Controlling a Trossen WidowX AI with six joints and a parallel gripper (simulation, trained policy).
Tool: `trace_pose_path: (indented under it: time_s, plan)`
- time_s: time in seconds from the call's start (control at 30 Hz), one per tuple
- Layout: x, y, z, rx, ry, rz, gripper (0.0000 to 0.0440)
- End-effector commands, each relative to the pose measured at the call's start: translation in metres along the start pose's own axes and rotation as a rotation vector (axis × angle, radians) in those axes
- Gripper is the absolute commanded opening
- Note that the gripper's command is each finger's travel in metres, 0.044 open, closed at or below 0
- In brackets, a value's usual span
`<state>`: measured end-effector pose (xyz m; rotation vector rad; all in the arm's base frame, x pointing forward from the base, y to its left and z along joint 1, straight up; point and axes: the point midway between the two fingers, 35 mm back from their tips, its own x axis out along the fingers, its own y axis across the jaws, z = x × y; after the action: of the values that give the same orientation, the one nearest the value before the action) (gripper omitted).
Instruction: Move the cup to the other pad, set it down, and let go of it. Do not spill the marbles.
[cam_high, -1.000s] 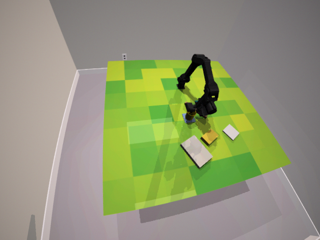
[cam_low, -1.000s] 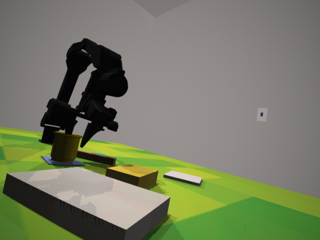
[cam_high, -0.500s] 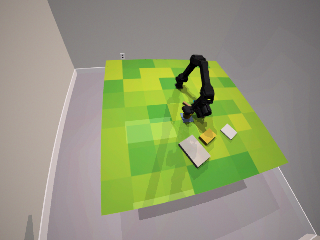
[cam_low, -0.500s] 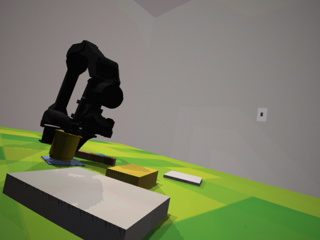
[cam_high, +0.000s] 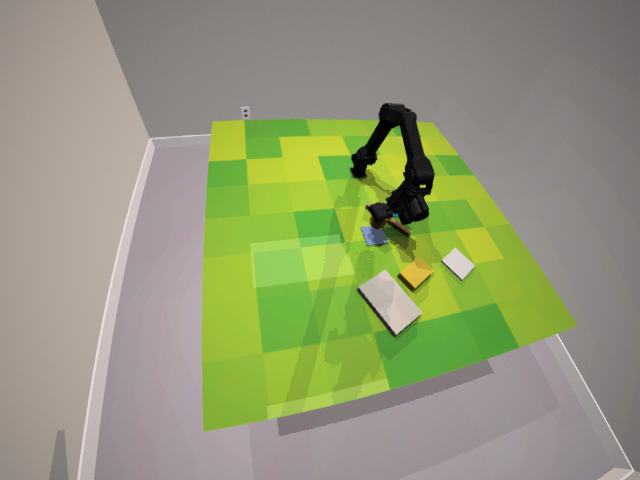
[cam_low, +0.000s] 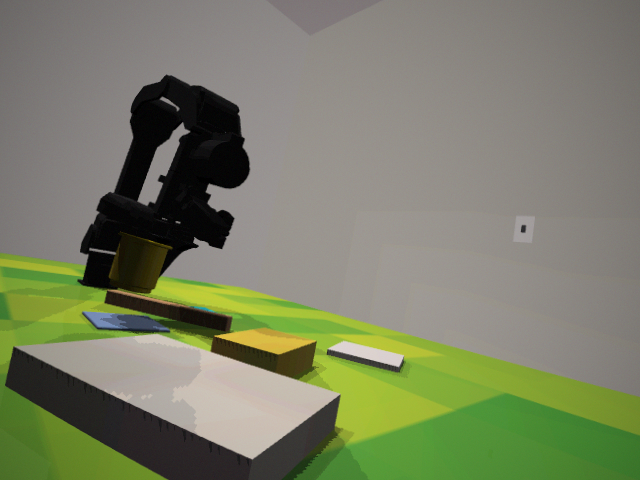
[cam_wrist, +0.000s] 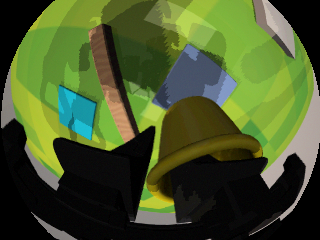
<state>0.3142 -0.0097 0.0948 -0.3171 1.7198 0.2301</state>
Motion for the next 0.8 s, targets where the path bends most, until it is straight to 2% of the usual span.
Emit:
trace_pose_path:
  time_s: [0.0,0.3,0.77]
  plan:
    - [-0.015,0.008,-0.005,-0.032,-0.020,0.003,0.0023]
    - [-0.033,0.033,-0.008,-0.089,-0.054,-0.006,0.0022]
    - [-0.043,0.077,-0.006,-0.169,-0.107,-0.034,0.0005]
